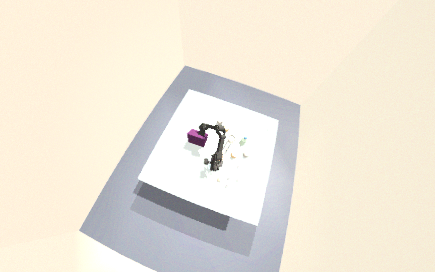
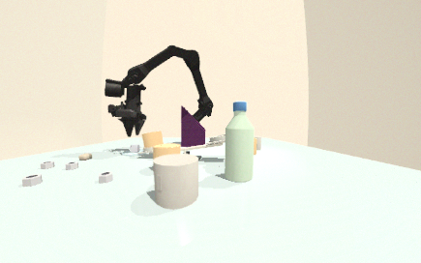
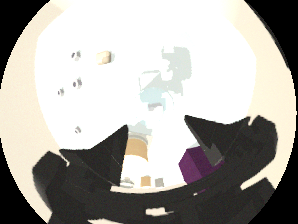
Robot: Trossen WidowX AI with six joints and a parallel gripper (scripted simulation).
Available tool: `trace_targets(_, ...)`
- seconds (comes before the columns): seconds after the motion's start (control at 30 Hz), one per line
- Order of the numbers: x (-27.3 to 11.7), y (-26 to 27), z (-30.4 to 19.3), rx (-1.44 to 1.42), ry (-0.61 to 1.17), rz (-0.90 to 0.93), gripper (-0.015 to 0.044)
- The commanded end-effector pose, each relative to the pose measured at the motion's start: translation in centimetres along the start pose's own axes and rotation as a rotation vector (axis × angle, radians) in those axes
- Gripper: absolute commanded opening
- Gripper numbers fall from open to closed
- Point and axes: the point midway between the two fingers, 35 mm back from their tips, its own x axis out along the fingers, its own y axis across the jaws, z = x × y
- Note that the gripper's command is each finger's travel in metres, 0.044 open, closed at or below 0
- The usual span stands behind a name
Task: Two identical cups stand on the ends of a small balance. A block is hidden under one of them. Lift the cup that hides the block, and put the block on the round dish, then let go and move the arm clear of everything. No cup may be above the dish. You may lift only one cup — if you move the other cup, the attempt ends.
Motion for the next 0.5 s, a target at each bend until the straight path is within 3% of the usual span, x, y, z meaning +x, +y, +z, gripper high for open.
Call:
trace_targets(0.0, -1.2, -0.2, -0.2, -0.001, 0.007, -0.01, 0.044)
trace_targets(0.13, -4.8, -0.3, -0.2, 0.003, 0.002, -0.003, 0.044)
trace_targets(0.47, -4.8, -0.3, -0.2, 0.003, 0.002, -0.003, 0.044)
